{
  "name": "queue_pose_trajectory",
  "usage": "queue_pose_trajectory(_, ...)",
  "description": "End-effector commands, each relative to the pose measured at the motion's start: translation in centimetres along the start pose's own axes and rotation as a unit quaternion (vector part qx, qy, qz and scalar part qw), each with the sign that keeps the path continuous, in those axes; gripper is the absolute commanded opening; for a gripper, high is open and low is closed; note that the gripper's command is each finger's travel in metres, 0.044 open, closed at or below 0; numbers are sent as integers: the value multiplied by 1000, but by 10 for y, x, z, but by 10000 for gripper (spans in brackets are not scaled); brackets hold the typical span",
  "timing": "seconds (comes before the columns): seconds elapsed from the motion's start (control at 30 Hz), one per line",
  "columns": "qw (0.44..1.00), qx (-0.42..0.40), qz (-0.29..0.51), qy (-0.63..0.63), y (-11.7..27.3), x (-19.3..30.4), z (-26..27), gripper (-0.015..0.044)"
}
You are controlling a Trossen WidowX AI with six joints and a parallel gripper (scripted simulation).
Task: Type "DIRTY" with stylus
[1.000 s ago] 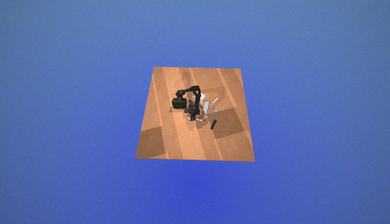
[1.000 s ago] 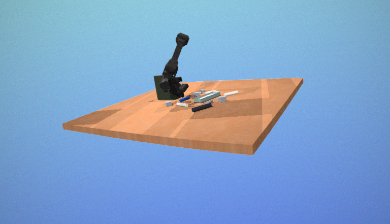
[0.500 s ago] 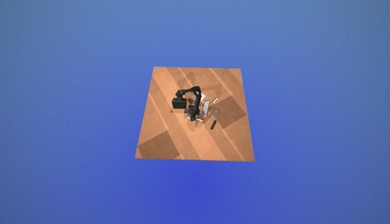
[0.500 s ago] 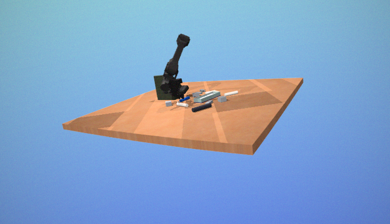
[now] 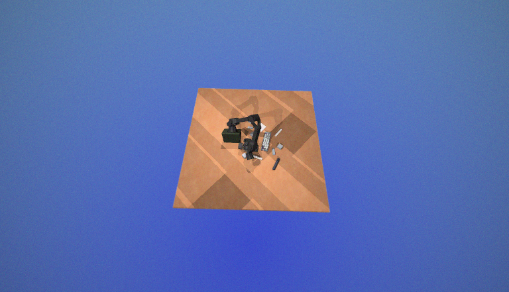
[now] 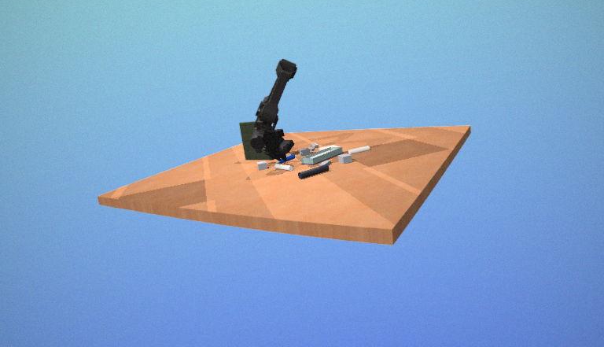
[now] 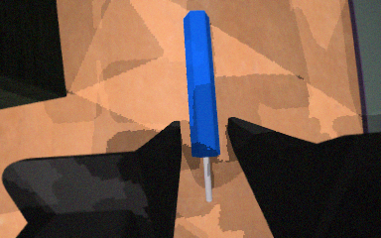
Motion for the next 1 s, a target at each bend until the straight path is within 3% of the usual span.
queue_pose_trajectory(0.0,1000,0,0,0,0,0,0,124)
queue_pose_trajectory(0.13,1000,0,0,0,0,0,0,19)
queue_pose_trajectory(0.23,1000,0,0,0,0,0,0,0)
queue_pose_trajectory(0.6,1000,0,1,-1,43,-23,-4,0)
queue_pose_trajectory(0.97,998,-11,29,-53,40,-20,-5,0)
Point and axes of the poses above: the point midway between the two fingers, 35 mm back from their tips, its own y axis back along the fingers, its own z axis across the jaws, x = y × z, the point moved 1 cm from there along y, back along the fingers, and after that the axes turned 10 degrees about y, right-handed, at the moved point
